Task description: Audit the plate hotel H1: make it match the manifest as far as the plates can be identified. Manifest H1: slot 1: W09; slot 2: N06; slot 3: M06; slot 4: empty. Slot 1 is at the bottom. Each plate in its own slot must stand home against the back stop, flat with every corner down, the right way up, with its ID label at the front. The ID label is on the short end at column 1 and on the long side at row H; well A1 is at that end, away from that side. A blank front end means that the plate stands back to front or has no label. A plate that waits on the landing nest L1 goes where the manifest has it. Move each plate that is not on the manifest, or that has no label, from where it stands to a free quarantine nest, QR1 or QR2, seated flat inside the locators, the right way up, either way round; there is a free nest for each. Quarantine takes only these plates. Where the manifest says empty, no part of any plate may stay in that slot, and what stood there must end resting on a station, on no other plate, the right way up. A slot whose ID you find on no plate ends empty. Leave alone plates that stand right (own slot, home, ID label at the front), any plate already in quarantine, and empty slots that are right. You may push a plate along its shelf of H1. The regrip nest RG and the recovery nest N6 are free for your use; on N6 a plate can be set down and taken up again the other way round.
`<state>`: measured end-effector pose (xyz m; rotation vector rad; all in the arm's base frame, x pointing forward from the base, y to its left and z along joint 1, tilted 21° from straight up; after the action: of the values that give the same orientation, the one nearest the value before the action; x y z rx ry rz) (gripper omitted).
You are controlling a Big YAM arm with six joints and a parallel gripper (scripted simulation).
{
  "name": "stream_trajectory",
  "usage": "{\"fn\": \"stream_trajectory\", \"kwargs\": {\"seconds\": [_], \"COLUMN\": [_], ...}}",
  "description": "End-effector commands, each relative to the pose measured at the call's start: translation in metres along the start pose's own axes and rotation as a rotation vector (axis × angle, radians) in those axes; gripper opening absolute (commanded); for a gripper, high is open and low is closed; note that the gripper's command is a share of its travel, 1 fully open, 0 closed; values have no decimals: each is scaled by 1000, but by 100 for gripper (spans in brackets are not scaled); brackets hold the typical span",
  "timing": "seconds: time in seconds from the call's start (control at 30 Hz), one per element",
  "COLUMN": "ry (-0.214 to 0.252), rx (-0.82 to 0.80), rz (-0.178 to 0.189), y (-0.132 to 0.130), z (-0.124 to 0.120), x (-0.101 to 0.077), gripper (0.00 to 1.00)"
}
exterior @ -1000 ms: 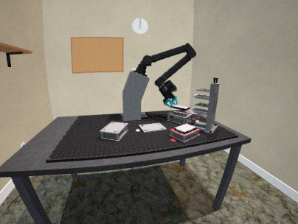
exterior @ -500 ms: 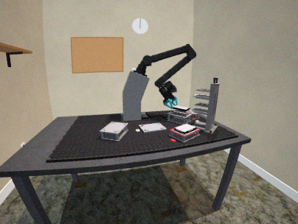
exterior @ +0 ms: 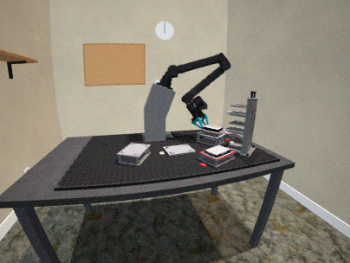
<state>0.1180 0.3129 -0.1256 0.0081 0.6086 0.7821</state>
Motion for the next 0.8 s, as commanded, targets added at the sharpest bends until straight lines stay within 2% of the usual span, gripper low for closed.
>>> {"fn": "stream_trajectory", "kwargs": {"seconds": [0.0,0.77], "ry": [-19,-24], "rx": [13,17], "rz": [14,16], "y": [4,6], "z": [1,-5], "x": [1,8], "gripper": [86,86]}}
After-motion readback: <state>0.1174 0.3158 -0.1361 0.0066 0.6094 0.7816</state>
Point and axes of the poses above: the point where the finger pads meet when closed, its own x axis out along the fingers, its own y axis across the jaws, z = x × y, the point moved 5 cm from there along -x, back along the fingers, and after that the axes turned 3 degrees about -x, right-handed, at the moved point
